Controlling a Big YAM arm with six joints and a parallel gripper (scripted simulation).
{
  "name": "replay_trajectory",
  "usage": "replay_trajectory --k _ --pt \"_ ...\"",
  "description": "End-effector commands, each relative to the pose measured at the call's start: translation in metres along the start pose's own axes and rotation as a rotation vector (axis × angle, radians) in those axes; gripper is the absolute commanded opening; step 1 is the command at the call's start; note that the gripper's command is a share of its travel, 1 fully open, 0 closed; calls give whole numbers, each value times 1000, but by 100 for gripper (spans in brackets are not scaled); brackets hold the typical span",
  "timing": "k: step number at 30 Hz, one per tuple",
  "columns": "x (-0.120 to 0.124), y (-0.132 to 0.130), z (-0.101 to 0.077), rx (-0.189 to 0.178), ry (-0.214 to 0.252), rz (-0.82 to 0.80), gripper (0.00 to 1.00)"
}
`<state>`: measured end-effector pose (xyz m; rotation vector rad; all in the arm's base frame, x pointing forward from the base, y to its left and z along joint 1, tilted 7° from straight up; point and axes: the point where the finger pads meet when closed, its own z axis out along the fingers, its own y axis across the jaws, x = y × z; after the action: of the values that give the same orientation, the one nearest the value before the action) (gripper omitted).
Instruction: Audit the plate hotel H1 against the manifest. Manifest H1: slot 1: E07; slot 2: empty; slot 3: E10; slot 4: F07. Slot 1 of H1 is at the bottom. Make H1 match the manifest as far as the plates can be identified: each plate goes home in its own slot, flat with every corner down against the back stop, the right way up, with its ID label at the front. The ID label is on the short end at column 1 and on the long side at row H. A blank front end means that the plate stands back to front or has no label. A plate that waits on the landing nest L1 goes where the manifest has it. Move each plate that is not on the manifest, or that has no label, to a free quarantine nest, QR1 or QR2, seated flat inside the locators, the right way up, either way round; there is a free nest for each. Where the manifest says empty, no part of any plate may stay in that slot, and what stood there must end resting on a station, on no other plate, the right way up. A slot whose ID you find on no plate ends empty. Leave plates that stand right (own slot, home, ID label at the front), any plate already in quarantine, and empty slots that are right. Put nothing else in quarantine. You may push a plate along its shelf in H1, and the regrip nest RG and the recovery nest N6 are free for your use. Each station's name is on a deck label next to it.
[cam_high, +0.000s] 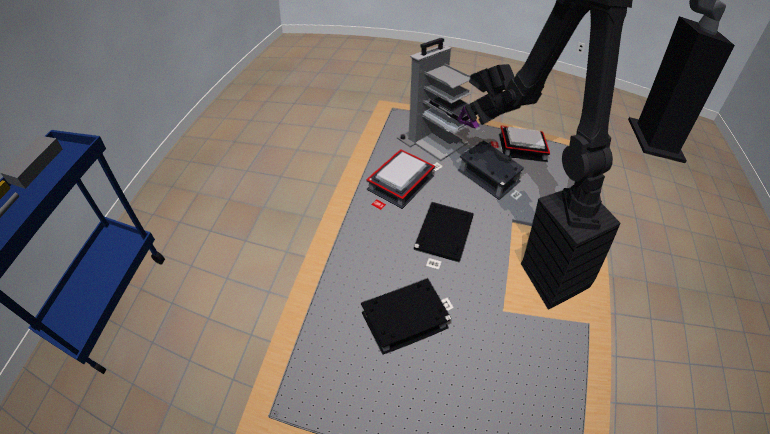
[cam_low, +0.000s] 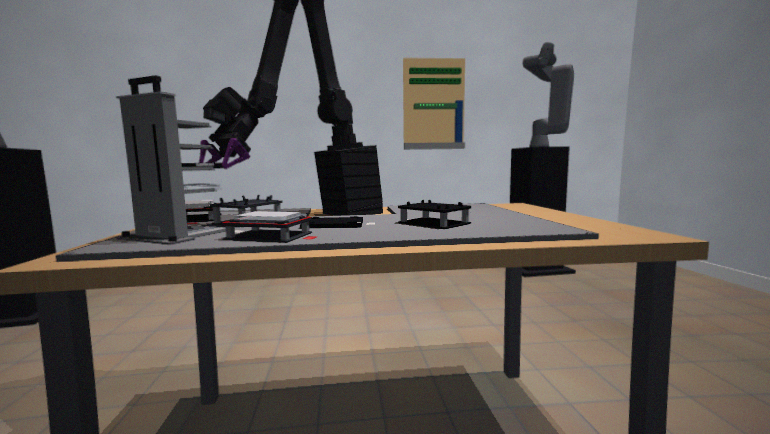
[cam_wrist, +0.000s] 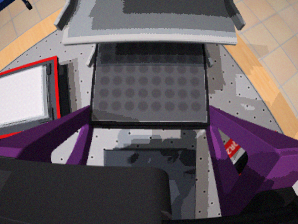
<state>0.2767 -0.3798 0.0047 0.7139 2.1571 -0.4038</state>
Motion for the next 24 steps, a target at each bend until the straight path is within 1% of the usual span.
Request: replay_trajectory --k 1,2,4,7,8,12,16,18,20,22,24 --pt "-10 -7 -6 17 -41 -18 86" --pt "-7 -7 -6 16 -37 -17 86" --pt "-10 -8 -11 19 -48 -20 86" --pt "-10 -8 -12 19 -50 -21 86" --pt "1 -4 -7 9 -26 -18 86" --pt "-5 -8 -16 19 -49 -21 86" --pt "4 -7 -18 17 -38 -18 86" --pt "1 -8 -22 20 -48 -21 86" --pt "3 -8 -24 20 -48 -21 86" --pt "10 -7 -23 16 -36 -17 86" --pt "10 -7 -23 16 -36 -17 86"
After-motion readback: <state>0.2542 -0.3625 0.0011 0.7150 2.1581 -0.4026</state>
